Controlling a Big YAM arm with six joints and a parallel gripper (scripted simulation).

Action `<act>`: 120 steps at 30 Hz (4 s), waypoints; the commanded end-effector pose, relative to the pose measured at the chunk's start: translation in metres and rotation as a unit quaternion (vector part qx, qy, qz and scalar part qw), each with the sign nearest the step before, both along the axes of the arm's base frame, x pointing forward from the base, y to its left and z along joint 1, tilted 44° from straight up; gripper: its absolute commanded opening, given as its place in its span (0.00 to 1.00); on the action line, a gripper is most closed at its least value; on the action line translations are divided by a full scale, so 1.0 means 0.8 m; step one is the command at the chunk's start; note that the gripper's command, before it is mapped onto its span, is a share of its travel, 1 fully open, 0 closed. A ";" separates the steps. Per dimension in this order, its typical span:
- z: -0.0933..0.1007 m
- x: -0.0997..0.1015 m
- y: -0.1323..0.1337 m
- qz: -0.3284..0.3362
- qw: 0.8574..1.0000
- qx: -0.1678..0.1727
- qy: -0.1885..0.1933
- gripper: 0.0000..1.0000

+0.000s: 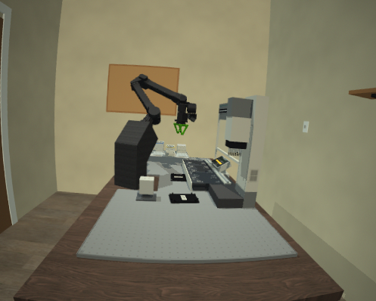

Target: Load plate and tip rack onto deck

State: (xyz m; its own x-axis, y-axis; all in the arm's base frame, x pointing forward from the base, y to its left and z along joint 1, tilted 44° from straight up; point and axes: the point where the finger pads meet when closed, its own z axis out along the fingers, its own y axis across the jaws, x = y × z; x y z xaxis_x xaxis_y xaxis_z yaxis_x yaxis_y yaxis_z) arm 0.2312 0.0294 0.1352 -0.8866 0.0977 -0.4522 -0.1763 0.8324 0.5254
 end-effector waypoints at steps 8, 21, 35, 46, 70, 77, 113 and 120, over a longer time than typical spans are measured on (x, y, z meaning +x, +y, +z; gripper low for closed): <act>0.013 0.010 -0.007 0.072 0.993 -0.057 -0.079 1.00; 0.013 0.010 -0.007 0.150 0.974 -0.105 -0.137 1.00; -0.008 0.008 0.007 0.222 0.951 -0.132 -0.171 1.00; 0.013 0.020 0.000 0.289 0.906 -0.190 -0.243 1.00; 0.013 0.020 0.000 0.413 0.804 -0.267 -0.333 1.00; 0.013 0.020 0.000 0.436 0.780 -0.281 -0.350 1.00; 0.151 0.027 0.170 0.427 0.789 -0.262 -0.357 1.00; 0.171 0.028 0.195 0.426 0.789 -0.260 -0.358 1.00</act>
